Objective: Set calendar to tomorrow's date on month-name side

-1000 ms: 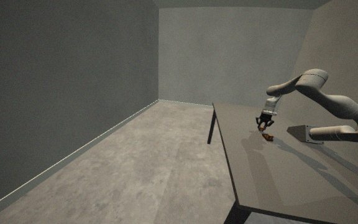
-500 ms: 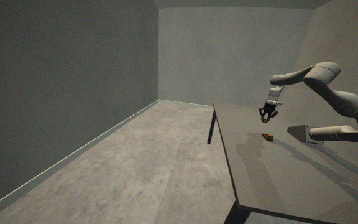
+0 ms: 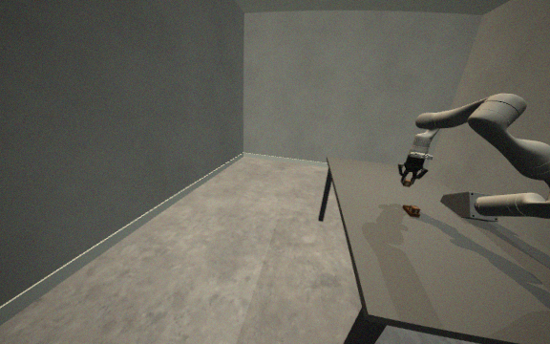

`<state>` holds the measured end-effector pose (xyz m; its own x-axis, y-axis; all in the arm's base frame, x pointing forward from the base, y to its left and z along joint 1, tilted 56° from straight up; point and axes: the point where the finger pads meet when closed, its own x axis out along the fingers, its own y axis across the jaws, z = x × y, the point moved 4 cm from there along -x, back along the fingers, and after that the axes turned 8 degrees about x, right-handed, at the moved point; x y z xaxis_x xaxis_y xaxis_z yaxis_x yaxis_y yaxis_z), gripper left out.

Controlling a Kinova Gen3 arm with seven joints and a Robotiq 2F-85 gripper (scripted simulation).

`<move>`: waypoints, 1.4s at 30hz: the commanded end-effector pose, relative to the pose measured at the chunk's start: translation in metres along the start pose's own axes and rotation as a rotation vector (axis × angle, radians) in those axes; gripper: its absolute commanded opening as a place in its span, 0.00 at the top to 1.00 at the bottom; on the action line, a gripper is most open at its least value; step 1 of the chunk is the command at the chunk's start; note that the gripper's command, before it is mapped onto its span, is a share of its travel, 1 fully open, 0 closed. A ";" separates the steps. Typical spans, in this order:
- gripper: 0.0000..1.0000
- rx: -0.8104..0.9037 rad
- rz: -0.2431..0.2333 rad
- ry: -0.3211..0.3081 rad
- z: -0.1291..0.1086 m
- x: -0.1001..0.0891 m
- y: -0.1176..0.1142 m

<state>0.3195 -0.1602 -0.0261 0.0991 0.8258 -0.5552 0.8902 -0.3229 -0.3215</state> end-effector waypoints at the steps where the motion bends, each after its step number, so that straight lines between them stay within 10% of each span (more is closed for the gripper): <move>1: 0.72 0.001 0.002 -0.001 0.000 -0.001 0.000; 42: 0.72 0.448 -0.008 0.007 0.002 0.001 -0.003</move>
<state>0.3168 -0.1600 -0.0265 0.1010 0.8313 -0.5466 0.6320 -0.4780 -0.6101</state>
